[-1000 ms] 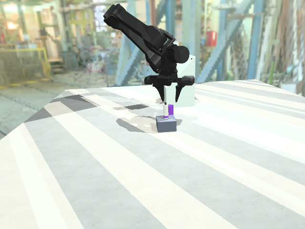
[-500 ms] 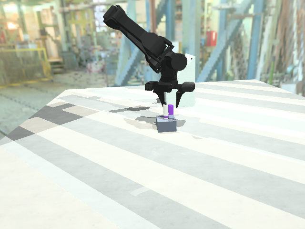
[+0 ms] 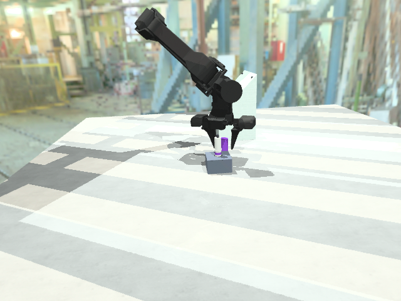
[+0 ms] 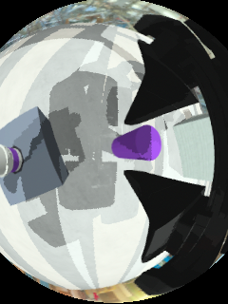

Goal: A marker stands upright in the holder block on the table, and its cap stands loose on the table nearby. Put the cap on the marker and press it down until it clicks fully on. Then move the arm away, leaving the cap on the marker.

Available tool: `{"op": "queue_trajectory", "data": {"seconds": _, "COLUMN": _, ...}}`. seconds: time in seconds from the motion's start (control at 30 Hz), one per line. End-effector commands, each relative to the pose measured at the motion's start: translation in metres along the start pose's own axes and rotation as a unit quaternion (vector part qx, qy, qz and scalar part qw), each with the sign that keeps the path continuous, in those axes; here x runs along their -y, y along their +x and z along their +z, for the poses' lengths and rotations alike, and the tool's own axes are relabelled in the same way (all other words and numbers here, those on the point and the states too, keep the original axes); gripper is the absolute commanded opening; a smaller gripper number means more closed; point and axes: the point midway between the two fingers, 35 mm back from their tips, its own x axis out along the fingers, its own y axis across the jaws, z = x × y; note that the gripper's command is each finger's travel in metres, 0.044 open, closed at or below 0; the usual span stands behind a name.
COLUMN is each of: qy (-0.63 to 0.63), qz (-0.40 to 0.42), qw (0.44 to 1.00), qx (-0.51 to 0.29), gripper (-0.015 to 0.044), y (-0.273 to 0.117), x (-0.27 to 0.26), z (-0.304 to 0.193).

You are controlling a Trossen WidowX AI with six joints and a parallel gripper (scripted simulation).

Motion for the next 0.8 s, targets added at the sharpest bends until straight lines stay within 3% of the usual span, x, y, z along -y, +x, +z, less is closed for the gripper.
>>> {"op": "queue_trajectory", "data": {"seconds": 0.0, "qy": -0.005, "qz": -0.005, "qw": 1.0, "qx": -0.003, "gripper": 0.0249, "y": 0.006, "x": 0.002, "z": -0.003}}
{"op": "queue_trajectory", "data": {"seconds": 0.13, "qy": -0.005, "qz": -0.005, "qw": 1.0, "qx": -0.003, "gripper": 0.0144, "y": 0.006, "x": 0.001, "z": -0.002}}
{"op": "queue_trajectory", "data": {"seconds": 0.43, "qy": -0.005, "qz": -0.005, "qw": 1.0, "qx": -0.003, "gripper": 0.0084, "y": 0.006, "x": 0.001, "z": -0.003}}
{"op": "queue_trajectory", "data": {"seconds": 0.53, "qy": -0.005, "qz": -0.004, "qw": 1.0, "qx": -0.003, "gripper": 0.0005, "y": 0.003, "x": 0.0, "z": -0.002}}
{"op": "queue_trajectory", "data": {"seconds": 0.77, "qy": -0.005, "qz": -0.002, "qw": 1.0, "qx": -0.004, "gripper": 0.0, "y": -0.012, "x": -0.002, "z": -0.001}}
